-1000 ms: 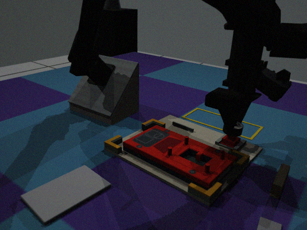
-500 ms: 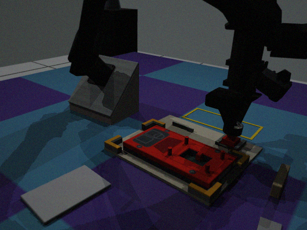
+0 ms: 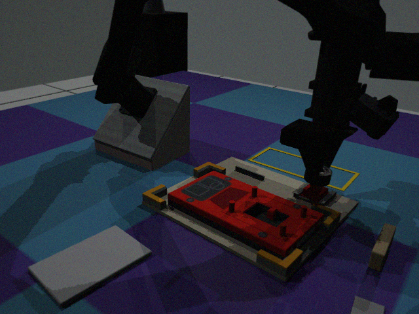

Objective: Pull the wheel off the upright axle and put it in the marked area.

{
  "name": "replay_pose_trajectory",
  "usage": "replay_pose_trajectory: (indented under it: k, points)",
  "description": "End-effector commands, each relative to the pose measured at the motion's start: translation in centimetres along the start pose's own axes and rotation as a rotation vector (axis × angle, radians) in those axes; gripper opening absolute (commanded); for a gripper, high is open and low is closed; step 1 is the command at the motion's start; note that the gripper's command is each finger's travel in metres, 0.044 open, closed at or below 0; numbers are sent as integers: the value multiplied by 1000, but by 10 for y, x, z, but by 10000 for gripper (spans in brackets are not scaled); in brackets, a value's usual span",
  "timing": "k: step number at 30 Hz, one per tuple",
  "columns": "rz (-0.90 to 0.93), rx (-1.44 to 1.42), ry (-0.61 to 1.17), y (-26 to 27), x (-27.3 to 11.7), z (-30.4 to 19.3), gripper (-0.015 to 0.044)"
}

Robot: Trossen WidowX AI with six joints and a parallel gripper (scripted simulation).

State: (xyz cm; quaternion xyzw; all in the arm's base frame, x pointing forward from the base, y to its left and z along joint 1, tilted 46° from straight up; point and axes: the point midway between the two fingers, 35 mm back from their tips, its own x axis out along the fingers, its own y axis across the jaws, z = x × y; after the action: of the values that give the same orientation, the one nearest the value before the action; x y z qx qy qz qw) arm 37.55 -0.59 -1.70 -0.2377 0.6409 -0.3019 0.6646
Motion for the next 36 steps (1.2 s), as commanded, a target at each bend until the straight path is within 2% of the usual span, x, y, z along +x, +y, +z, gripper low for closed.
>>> replay_pose_trajectory:
  k: [1,36]
  points:
    - [2,-19,-9,2,-12,-2,0]
    - [0,-21,-7,2,-24,-2,0]
